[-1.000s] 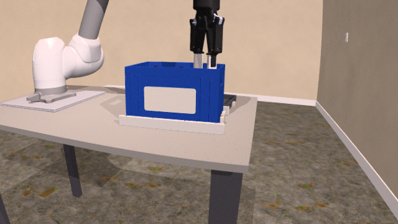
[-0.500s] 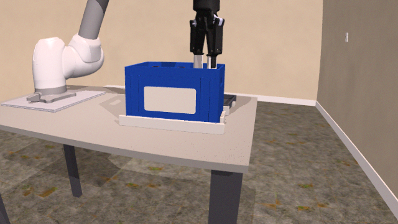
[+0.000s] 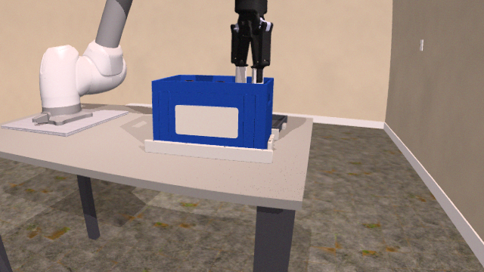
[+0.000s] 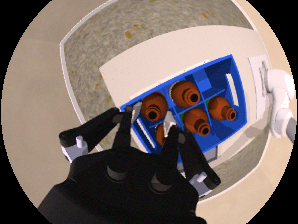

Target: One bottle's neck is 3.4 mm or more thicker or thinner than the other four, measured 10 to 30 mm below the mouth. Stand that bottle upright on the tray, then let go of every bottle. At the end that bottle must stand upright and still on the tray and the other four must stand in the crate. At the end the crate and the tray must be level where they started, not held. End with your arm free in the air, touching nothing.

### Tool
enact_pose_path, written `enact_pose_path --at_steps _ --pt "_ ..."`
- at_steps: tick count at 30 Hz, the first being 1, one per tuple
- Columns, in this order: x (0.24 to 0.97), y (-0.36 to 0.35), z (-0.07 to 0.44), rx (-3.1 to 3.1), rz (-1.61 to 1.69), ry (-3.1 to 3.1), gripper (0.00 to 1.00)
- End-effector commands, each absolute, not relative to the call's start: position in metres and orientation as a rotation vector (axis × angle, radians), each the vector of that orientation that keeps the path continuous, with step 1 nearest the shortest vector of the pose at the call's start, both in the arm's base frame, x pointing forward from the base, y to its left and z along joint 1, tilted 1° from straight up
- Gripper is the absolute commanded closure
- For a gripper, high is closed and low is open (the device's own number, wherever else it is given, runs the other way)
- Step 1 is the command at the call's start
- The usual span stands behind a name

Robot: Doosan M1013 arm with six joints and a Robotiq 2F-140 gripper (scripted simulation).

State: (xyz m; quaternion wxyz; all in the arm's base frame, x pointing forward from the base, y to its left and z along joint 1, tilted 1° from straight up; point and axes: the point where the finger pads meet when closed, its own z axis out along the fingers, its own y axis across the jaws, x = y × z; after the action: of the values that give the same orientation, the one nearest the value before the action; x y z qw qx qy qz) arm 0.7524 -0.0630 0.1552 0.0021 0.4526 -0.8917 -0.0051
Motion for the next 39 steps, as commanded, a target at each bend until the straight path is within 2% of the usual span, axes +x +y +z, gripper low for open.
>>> enact_pose_path --at_steps 1,18,19,39 --pt "0.7524 -0.063 0.1553 1.42 -0.016 -2.798 0.62" --pt "0.7524 -0.063 0.1553 1.42 -0.016 -2.798 0.62" --pt "0.7524 -0.063 0.1553 1.42 -0.016 -2.798 1.0" --pt "0.7524 -0.063 0.1553 1.42 -0.016 -2.798 1.0"
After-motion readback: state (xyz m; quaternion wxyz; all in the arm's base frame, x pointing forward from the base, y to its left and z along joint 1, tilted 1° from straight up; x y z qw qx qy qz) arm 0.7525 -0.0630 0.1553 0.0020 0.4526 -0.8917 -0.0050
